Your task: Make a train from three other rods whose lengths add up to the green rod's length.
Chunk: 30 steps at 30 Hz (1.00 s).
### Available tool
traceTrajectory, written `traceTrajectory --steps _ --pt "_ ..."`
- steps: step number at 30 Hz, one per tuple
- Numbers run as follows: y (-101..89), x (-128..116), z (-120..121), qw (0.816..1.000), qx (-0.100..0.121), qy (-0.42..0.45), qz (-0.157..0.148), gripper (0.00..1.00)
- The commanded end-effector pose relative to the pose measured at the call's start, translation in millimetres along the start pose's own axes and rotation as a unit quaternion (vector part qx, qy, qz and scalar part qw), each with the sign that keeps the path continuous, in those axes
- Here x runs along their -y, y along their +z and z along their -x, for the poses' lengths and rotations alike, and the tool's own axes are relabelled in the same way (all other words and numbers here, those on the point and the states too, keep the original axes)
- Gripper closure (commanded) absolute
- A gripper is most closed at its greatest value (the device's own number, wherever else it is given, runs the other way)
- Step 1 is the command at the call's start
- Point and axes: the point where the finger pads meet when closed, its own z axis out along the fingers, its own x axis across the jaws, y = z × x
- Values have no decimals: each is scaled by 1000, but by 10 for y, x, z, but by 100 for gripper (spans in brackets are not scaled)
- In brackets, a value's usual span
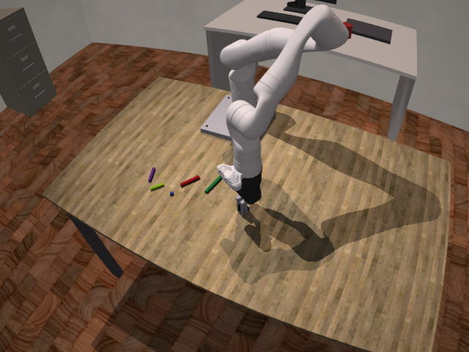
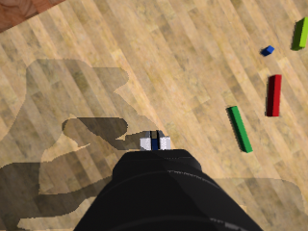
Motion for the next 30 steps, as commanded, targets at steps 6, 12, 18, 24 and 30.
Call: traceTrajectory --steps 6,12,18,24,30 --pt "55 5 -7 1000 -1 1 0 76" --pt "62 5 -7 1000 -1 1 0 76" --pt "62 5 -7 1000 -1 1 0 76" --pt "62 5 -7 1000 -1 1 0 76" --pt "62 5 -7 1000 -1 1 0 76"
